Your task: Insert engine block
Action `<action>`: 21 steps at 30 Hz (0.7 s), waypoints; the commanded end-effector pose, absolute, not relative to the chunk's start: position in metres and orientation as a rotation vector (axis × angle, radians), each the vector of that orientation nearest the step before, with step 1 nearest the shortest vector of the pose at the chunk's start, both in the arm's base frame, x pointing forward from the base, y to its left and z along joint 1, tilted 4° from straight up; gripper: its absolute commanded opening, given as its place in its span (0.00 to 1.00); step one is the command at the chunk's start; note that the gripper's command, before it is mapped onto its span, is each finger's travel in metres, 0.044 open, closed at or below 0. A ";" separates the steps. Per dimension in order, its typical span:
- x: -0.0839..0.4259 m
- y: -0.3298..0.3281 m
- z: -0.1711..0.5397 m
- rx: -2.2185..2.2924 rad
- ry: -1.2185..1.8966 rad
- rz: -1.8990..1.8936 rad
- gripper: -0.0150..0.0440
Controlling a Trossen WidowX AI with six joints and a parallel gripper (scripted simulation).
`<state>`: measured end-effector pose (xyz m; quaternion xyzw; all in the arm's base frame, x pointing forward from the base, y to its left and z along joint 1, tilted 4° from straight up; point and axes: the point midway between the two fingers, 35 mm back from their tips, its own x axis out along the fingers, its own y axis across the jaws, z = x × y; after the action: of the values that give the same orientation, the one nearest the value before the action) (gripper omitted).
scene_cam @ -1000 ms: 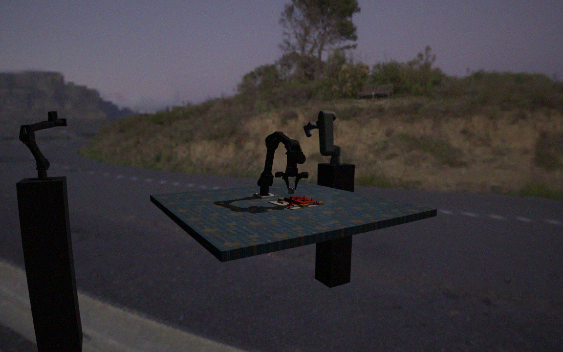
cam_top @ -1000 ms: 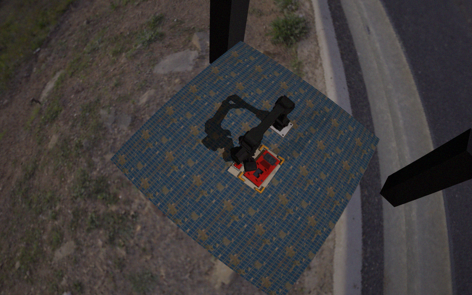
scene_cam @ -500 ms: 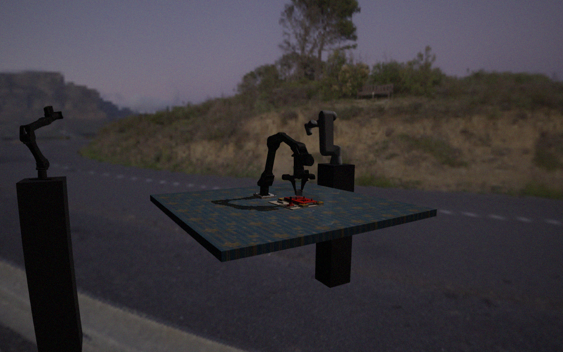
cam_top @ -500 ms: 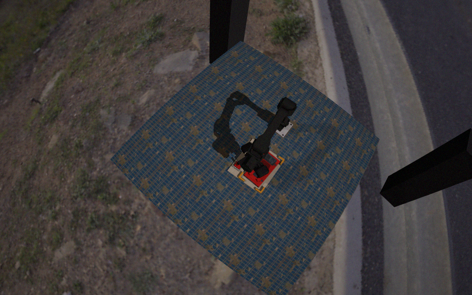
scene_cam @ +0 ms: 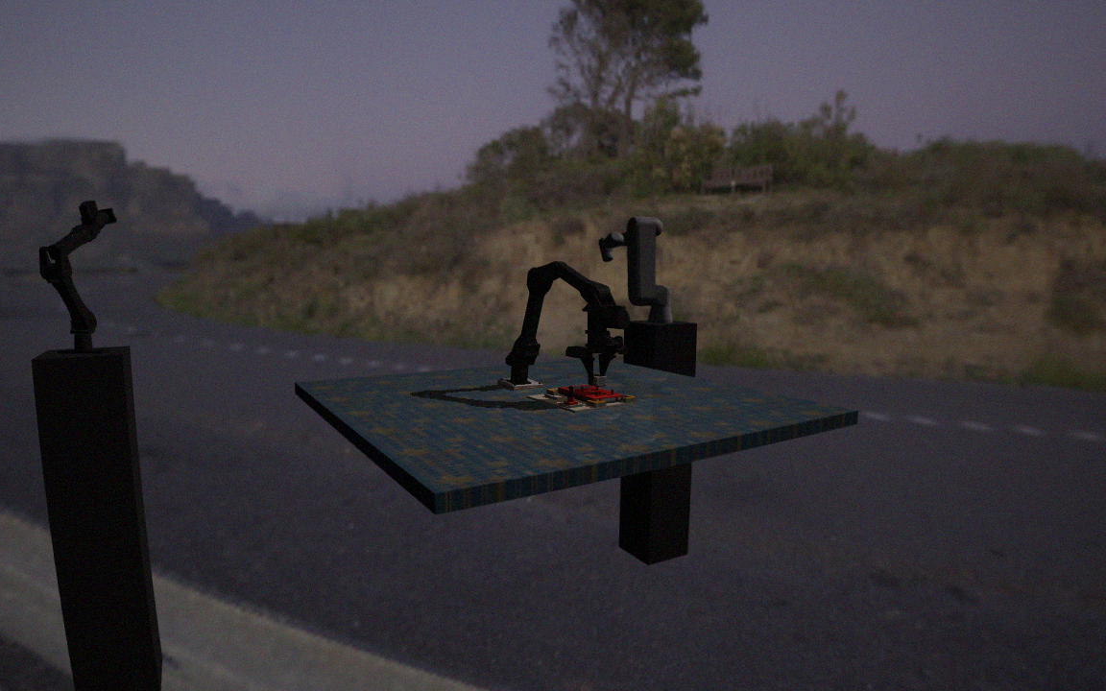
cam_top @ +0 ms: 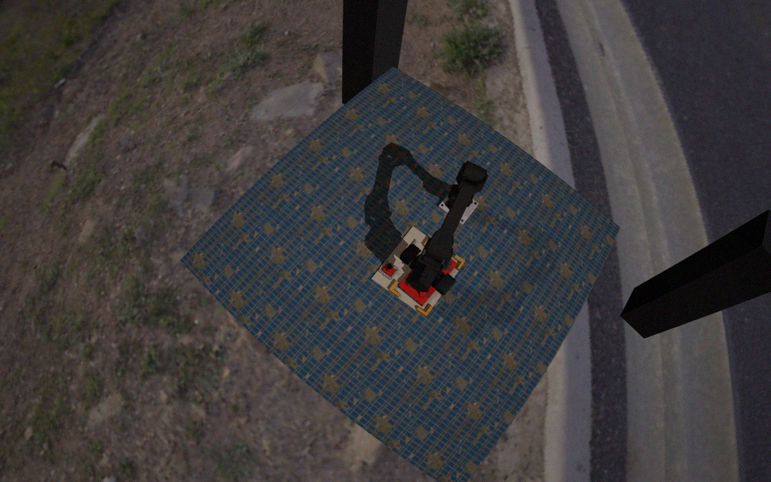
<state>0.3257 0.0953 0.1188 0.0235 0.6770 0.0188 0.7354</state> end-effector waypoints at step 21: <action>0.327 0.098 0.116 -0.006 1.489 0.083 0.52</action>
<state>0.3260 0.0981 0.1166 0.0015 0.6778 0.0375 0.7342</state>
